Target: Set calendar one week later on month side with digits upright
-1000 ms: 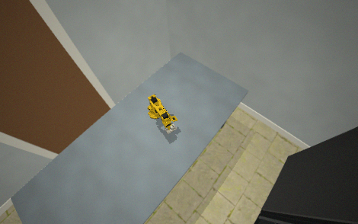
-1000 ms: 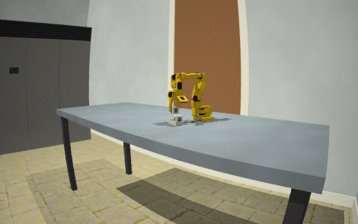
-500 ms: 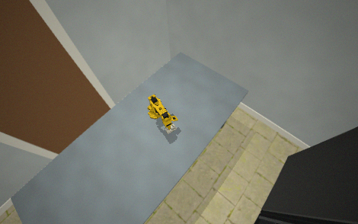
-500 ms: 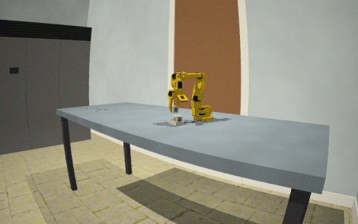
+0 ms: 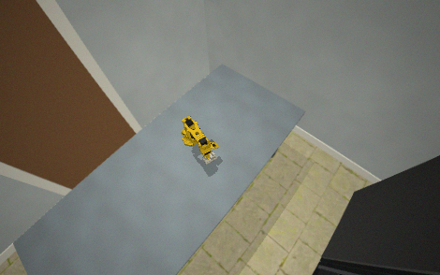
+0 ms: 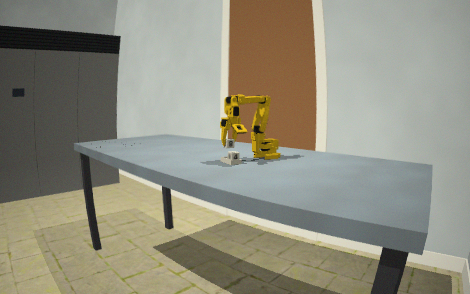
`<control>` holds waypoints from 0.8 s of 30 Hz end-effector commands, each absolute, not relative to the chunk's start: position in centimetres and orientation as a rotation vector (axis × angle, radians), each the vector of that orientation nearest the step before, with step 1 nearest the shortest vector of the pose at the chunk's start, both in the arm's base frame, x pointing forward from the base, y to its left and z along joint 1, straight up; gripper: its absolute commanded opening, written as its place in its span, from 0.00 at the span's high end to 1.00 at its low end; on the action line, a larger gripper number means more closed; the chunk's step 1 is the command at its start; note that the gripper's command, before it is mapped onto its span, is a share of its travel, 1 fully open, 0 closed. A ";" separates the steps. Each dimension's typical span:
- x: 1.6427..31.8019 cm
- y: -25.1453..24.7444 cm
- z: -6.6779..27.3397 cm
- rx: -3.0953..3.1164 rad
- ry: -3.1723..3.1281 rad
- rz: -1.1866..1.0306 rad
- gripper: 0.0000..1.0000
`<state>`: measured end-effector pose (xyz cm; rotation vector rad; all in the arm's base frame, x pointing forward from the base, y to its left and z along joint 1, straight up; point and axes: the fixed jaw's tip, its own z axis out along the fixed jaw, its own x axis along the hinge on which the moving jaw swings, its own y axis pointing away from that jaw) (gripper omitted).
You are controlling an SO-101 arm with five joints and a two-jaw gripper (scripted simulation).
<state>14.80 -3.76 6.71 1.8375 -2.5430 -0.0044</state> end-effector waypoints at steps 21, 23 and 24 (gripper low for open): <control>15.3 -3.8 6.8 1.844 -2.568 0.039 1.00; 15.3 -3.8 6.7 1.844 -2.569 0.039 1.00; 15.3 -3.8 6.7 1.844 -2.569 0.039 1.00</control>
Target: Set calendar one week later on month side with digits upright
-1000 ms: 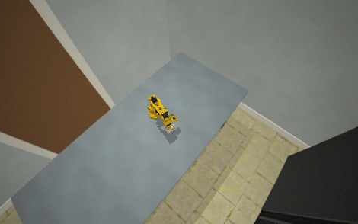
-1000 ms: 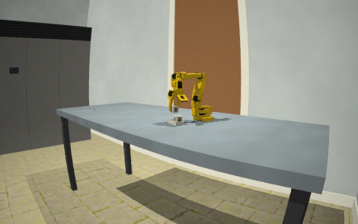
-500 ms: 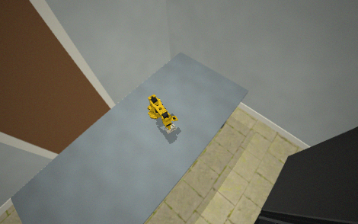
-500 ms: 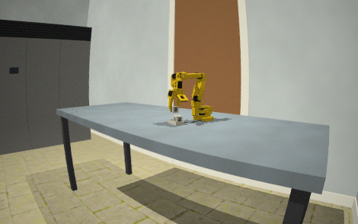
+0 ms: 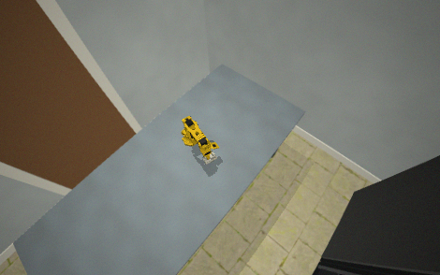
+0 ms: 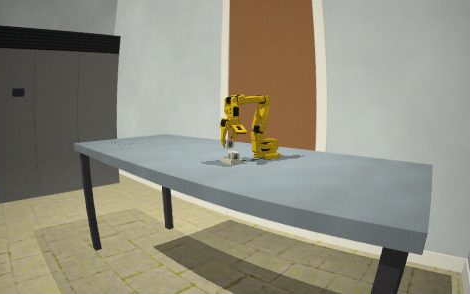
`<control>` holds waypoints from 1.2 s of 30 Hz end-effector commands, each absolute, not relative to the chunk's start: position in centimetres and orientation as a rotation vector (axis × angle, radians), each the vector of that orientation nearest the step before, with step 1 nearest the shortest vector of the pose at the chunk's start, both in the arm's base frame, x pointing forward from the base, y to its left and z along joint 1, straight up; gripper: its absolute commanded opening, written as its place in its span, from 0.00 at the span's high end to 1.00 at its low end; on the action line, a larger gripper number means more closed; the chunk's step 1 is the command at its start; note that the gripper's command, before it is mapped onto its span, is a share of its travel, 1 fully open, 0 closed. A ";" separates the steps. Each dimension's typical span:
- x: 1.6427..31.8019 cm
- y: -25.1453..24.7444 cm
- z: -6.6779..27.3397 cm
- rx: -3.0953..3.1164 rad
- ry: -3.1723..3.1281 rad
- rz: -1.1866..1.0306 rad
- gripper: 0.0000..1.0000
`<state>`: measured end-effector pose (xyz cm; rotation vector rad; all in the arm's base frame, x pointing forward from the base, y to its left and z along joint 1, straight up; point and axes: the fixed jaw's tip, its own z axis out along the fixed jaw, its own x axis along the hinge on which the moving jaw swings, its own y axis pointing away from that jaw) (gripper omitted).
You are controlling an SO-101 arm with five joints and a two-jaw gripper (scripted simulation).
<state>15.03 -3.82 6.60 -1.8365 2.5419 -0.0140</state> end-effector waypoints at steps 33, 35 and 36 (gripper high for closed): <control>15.1 -3.9 5.5 -1.814 2.539 -0.038 1.00; 15.1 -3.9 5.4 -1.814 2.539 -0.038 1.00; 15.1 -3.9 5.4 -1.814 2.540 -0.038 1.00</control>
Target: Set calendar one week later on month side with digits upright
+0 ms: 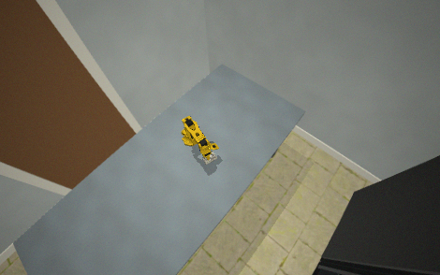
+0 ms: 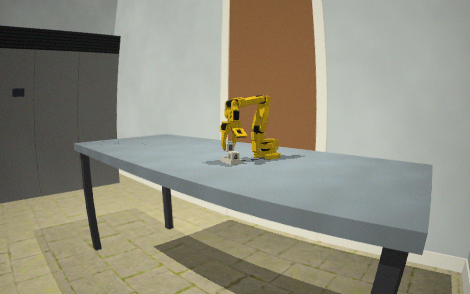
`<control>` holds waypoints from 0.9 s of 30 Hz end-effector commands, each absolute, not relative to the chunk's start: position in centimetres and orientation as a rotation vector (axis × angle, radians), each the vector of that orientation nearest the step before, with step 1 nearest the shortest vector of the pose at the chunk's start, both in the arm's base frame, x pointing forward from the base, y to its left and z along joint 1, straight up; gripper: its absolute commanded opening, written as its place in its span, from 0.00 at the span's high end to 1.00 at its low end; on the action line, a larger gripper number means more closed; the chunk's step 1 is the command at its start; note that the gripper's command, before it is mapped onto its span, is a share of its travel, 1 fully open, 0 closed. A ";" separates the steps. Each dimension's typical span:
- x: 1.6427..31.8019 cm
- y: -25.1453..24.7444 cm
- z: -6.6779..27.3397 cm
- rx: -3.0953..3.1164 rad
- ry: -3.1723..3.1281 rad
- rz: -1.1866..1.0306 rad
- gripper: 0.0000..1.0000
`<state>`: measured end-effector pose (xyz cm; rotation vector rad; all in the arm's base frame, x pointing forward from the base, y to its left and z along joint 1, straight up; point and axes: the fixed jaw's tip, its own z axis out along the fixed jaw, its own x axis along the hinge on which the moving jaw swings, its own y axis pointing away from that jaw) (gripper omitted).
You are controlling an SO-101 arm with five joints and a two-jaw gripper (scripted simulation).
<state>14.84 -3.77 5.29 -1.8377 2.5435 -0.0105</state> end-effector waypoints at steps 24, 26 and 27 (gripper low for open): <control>15.1 -3.9 4.3 -1.809 2.543 -0.038 1.00; 15.1 -3.9 4.3 -1.809 2.543 -0.038 1.00; 15.1 -3.9 4.3 -1.809 2.543 -0.038 1.00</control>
